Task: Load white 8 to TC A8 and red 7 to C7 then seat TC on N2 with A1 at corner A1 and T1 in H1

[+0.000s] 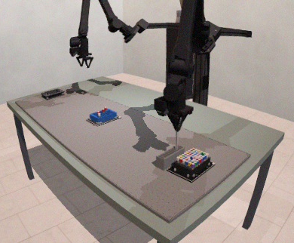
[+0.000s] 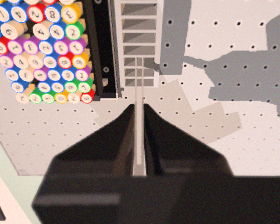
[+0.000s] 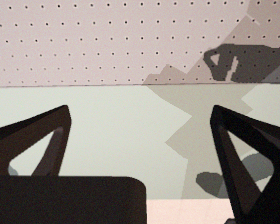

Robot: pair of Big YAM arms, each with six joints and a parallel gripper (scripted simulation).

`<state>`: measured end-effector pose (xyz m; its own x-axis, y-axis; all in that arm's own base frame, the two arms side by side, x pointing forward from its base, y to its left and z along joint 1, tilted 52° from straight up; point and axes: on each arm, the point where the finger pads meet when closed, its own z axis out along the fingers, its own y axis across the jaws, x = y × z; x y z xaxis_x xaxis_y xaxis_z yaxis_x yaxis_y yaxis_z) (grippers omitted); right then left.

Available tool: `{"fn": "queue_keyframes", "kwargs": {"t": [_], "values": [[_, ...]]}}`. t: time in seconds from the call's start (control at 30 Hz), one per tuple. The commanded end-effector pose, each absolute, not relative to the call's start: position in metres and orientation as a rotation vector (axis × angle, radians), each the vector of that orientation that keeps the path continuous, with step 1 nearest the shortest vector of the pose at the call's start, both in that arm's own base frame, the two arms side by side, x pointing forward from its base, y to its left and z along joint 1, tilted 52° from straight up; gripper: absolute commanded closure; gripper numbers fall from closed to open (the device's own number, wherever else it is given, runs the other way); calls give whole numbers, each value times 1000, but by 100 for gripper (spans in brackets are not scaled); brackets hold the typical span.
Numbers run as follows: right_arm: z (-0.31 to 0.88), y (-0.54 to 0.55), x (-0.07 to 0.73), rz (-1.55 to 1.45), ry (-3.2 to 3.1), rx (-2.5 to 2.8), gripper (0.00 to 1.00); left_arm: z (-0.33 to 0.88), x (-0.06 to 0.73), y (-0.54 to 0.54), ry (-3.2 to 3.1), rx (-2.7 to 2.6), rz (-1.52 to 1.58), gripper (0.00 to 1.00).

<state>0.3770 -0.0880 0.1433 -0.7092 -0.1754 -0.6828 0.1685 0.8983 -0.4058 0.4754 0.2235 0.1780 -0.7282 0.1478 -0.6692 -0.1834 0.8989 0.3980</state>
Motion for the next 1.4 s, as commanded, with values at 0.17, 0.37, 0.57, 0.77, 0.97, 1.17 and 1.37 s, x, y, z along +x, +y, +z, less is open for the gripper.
{"fn": "queue_keyframes", "kwargs": {"t": [0.17, 0.37, 0.57, 0.77, 0.97, 1.17, 1.37], "values": [[148, -87, 379, -582, 2284, -23, 0, 178, 483, 233, 2308, -27, 585, 93], [148, -87, 379, -582, 2284, -23, 0, 177, 484, 234, 2308, -28, 586, 93], [148, -87, 379, -582, 2284, -23, 0, 175, 484, 234, 2310, -26, 585, 93], [148, -87, 379, -582, 2284, -23, 0, 175, 485, 235, 2309, -28, 586, 93], [148, -87, 379, -582, 2284, -23, 0, 174, 486, 235, 2310, -27, 585, 93], [148, -87, 379, -582, 2284, -23, 0, 173, 487, 236, 2310, -28, 585, 93], [148, -87, 379, -582, 2284, -23, 0, 171, 487, 236, 2311, -27, 585, 93]]}}
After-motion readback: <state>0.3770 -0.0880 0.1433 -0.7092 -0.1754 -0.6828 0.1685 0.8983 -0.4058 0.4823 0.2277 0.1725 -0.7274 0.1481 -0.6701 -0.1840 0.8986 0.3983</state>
